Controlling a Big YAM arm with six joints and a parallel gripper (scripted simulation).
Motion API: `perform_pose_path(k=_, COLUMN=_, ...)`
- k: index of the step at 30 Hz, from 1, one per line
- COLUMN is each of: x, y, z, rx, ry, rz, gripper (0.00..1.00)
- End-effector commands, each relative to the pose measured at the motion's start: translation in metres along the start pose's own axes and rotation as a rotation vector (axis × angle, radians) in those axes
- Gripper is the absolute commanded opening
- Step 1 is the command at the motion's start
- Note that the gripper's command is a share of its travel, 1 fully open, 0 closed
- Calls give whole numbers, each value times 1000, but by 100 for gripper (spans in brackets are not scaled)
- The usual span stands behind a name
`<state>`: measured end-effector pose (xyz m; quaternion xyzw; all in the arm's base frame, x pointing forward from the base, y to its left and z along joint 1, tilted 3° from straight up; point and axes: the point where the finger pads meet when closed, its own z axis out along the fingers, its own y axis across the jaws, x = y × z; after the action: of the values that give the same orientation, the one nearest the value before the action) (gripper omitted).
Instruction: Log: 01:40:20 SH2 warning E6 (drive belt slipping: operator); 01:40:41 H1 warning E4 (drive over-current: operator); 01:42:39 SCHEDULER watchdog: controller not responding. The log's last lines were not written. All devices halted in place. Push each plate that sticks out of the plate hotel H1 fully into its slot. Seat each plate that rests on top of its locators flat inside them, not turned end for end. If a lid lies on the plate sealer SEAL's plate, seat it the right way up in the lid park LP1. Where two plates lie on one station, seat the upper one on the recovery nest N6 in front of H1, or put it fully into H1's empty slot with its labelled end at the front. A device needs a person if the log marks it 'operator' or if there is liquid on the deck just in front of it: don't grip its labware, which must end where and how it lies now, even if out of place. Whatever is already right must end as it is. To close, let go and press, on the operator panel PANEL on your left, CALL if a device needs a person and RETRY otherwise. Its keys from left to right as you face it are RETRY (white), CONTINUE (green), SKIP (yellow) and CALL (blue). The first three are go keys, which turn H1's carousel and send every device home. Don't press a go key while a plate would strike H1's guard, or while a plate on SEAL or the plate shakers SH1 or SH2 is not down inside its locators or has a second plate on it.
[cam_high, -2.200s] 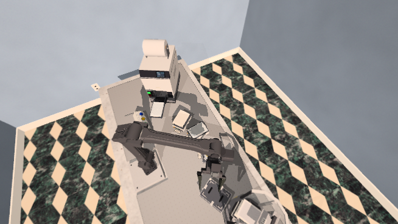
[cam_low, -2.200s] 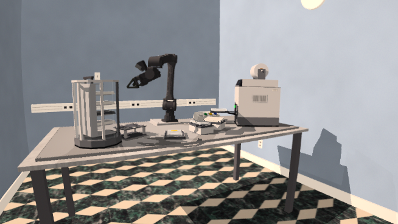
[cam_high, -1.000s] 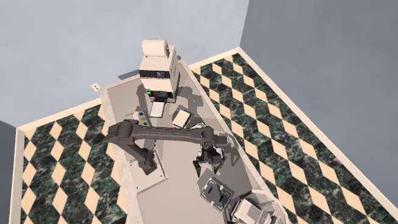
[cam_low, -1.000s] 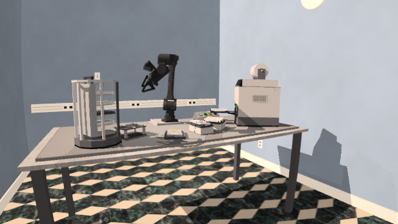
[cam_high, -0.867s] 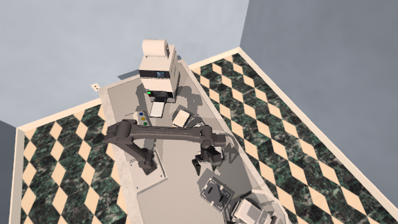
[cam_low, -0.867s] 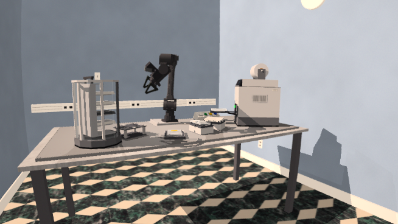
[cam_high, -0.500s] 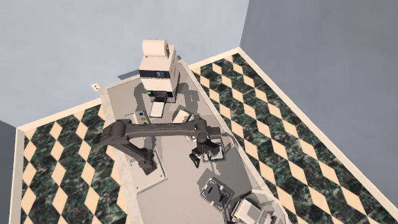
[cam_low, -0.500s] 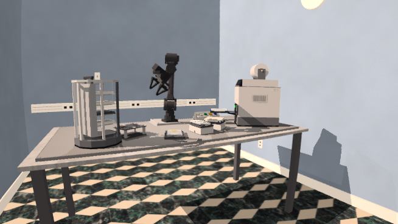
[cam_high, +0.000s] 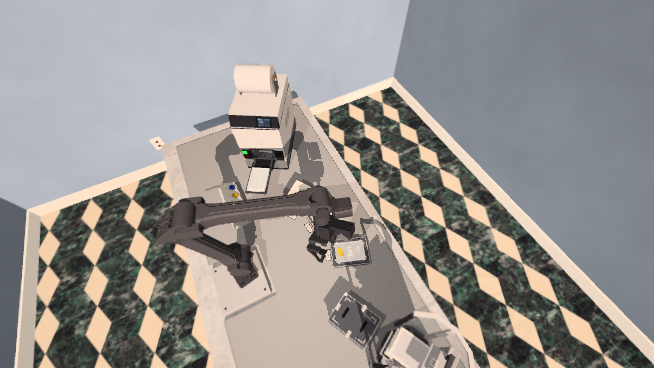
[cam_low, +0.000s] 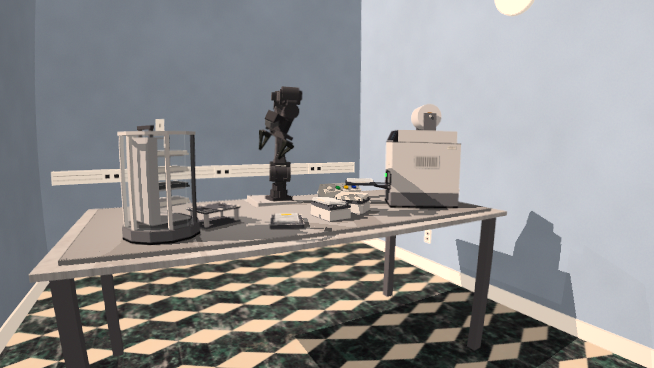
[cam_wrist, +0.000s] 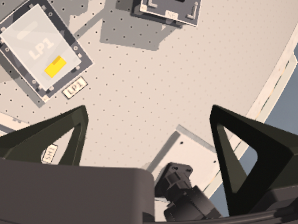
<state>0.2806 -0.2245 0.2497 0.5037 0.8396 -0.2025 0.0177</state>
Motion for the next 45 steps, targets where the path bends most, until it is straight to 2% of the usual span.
perform_pose_path(k=1, x=11, y=4, z=-8, rx=-26, ry=-3, rz=-121, gripper=100)
perform_pose_path(k=2, x=11, y=4, z=-8, rx=-26, ry=-3, rz=-121, gripper=100)
perform_pose_path(k=3, x=11, y=9, z=-9, rx=-49, ry=-10, rz=-144, gripper=100)
perform_pose_path(k=5, x=21, y=13, z=-12, rx=-73, ry=8, rz=-202, gripper=100)
perform_pose_path(k=6, x=26, y=15, z=-13, rx=-70, ry=13, rz=-205, gripper=100)
perform_pose_path(k=17, x=70, y=42, z=-30, rx=-248, ry=49, rz=-515, gripper=100)
perform_pose_path(k=19, x=70, y=42, z=-30, rx=-248, ry=49, rz=-515, gripper=100)
perform_pose_path(k=20, x=73, y=46, z=-32, rx=-270, ry=41, rz=-541, gripper=100)
perform_pose_path(k=24, x=92, y=52, z=-39, rx=-329, ry=58, rz=-654, gripper=100)
perform_pose_path(k=25, x=96, y=54, z=-40, rx=-329, ry=59, rz=-654, gripper=100)
perform_pose_path(k=33, x=127, y=66, z=-53, rx=-466, ry=59, rz=-878, gripper=100)
perform_pose_path(k=45, x=131, y=73, z=-51, rx=-461, ry=68, rz=-866, gripper=100)
